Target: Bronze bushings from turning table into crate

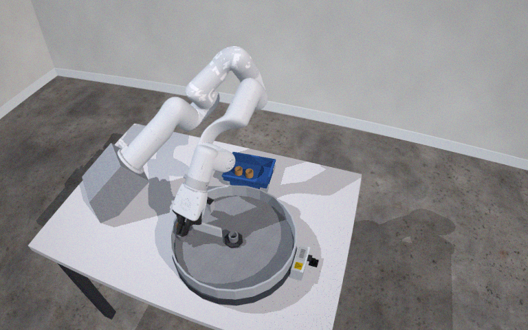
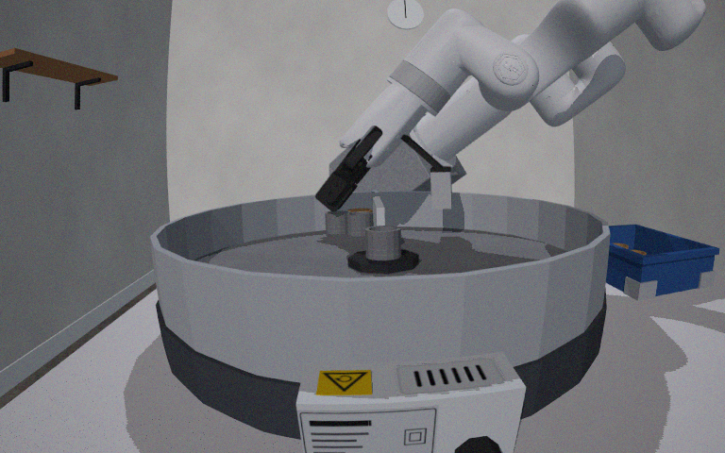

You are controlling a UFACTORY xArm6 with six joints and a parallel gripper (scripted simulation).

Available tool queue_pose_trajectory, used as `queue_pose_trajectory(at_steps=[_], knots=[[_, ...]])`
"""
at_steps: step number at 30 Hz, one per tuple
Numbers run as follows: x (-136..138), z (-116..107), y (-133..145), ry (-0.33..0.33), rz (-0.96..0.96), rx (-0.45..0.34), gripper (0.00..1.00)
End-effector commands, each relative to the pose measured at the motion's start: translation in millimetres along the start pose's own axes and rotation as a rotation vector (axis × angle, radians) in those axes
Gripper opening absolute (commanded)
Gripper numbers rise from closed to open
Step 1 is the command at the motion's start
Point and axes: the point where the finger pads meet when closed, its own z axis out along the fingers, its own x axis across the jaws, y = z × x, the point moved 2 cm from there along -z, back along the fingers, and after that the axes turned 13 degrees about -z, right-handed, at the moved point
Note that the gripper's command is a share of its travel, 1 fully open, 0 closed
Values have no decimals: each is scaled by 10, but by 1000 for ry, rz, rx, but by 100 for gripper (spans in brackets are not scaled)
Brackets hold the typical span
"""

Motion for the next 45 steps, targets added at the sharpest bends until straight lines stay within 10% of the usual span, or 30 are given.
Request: queue_pose_trajectory(at_steps=[1, 45], knots=[[3, 0, 4, 2, 0, -2, 11], [17, 81, -65, 2, 0, -2, 0]])
